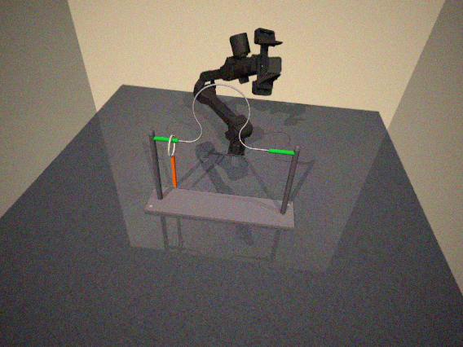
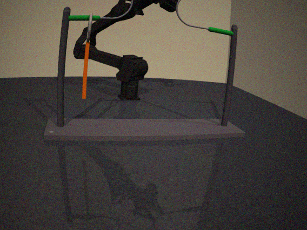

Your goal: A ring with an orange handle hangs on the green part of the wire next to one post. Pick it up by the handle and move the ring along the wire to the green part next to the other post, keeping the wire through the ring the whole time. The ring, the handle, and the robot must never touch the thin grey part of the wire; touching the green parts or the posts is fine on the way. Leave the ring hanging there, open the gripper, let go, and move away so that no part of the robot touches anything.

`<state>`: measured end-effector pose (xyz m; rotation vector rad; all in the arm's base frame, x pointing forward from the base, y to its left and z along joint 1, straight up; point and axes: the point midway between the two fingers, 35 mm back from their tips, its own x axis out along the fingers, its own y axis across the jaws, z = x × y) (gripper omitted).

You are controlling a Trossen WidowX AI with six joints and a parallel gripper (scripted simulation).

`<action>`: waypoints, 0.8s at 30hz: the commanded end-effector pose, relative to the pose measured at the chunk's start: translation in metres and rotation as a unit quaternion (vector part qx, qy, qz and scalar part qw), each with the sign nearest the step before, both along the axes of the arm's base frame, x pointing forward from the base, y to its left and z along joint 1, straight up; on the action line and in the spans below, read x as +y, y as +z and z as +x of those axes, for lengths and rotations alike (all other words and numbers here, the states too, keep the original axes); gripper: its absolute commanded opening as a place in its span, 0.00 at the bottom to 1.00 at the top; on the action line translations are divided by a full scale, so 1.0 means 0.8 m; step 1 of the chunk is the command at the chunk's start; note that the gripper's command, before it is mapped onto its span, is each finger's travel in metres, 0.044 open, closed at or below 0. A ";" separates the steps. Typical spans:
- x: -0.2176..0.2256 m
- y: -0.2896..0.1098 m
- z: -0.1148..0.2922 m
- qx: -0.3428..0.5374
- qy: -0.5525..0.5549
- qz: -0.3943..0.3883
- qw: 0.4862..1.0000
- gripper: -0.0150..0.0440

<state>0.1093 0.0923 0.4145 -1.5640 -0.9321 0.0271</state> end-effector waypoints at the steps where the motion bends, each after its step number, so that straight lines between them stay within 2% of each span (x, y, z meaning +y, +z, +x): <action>1: 0.000 0.000 0.000 0.000 0.000 0.000 1.000 0.89; 9: 0.007 -0.006 0.033 0.026 -0.031 0.000 0.999 0.53; 24: -0.021 -0.039 0.141 0.110 -0.124 0.038 0.985 0.53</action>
